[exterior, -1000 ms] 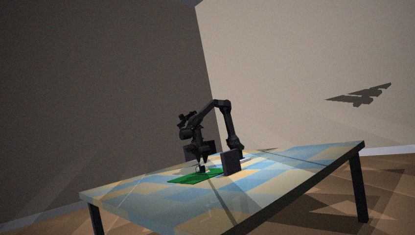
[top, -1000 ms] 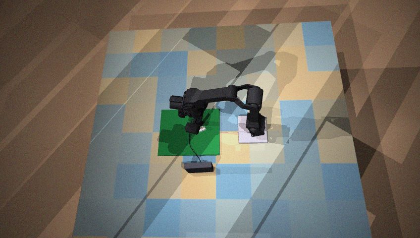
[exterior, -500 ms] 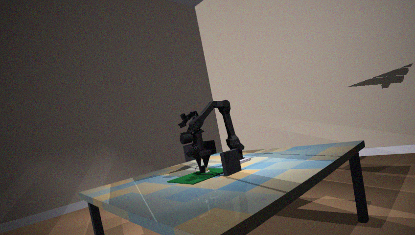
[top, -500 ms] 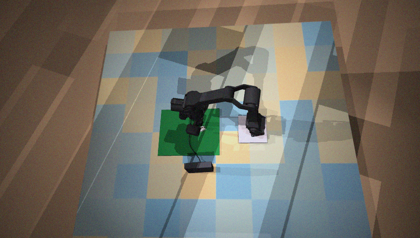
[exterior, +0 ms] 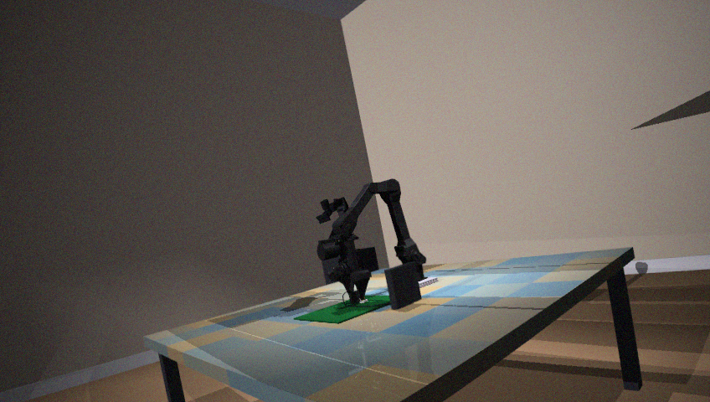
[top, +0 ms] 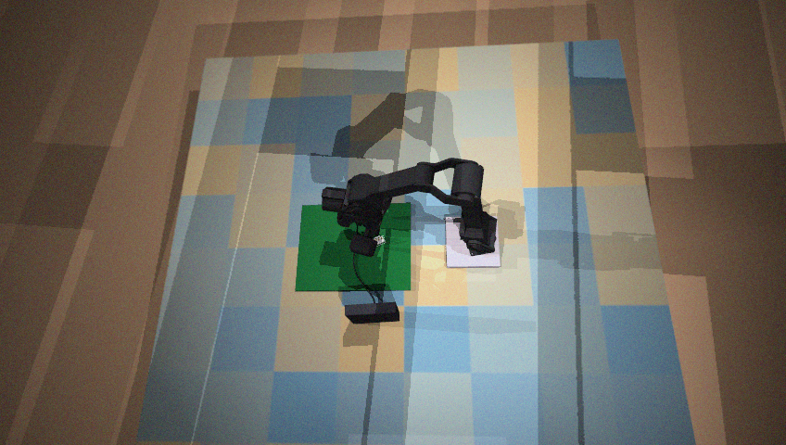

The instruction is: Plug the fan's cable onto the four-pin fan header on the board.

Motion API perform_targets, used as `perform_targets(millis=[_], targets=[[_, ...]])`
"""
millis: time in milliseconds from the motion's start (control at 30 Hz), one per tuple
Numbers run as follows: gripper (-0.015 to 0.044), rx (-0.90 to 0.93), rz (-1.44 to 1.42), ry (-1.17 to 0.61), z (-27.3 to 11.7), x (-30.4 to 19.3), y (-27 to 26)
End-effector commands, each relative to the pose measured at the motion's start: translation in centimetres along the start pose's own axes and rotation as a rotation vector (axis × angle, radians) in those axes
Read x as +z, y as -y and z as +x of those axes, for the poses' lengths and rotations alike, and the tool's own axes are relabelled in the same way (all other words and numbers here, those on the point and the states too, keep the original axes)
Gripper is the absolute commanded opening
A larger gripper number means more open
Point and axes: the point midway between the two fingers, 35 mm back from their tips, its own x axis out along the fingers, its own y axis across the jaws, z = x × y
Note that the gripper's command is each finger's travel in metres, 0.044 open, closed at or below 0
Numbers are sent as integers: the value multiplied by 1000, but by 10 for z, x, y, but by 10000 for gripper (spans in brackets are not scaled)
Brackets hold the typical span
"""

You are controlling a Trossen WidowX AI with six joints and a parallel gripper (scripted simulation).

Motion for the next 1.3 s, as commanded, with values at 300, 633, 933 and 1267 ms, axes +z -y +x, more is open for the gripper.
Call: perform_targets(millis=[300,633,933,1267], targets=[[125,0,0,0,0,0,0],[19,0,0,0,0,0,0],[0,0,0,0,0,0,0],[0,0,0,0,0,0,0]])
